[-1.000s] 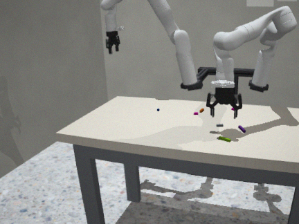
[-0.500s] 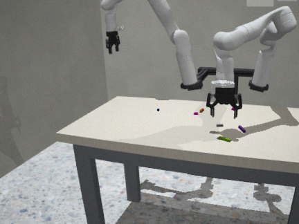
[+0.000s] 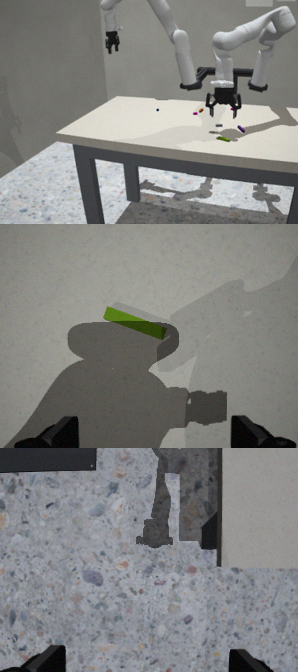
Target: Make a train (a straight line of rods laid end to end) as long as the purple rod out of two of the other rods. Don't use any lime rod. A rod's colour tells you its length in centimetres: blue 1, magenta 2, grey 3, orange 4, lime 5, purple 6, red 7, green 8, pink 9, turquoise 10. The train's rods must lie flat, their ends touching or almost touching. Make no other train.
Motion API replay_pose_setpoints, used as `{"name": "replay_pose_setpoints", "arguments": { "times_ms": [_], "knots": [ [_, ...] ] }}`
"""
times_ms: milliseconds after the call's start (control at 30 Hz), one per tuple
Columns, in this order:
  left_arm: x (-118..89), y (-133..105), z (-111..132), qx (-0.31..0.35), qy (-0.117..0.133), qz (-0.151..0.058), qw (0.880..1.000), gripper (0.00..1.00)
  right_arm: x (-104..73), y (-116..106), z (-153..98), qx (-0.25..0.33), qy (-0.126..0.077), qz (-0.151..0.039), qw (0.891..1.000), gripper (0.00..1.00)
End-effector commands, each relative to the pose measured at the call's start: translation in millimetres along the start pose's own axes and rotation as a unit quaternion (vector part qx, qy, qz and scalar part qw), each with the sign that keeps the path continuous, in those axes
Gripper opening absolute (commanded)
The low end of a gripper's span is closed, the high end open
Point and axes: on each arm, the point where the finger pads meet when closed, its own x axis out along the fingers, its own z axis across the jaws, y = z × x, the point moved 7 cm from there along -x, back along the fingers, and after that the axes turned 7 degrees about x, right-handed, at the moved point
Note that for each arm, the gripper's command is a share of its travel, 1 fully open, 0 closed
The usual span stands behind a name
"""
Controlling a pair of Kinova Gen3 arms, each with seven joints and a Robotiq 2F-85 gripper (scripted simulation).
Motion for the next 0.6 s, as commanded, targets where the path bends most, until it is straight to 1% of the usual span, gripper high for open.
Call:
{"name": "replay_pose_setpoints", "arguments": {
  "times_ms": [0, 367, 567],
  "knots": [
    [0.9, 1.4, 1.6, -0.002, 0.0, 0.003, 1.0, 1.0, -1.0, -0.8, -3.5, -0.002, 0.002, -0.003, 1.0, 1.0],
    [1.0, 0.7, 2.2, 0.001, 0.001, 0.003, 1.0, 1.0, -1.0, -0.8, -3.5, -0.002, 0.002, -0.003, 1.0, 1.0],
    [1.1, -1.2, 4.3, 0.021, 0.001, 0.003, 1.0, 1.0, -1.0, -0.8, -3.5, -0.002, 0.002, -0.003, 1.0, 1.0]
  ]
}}
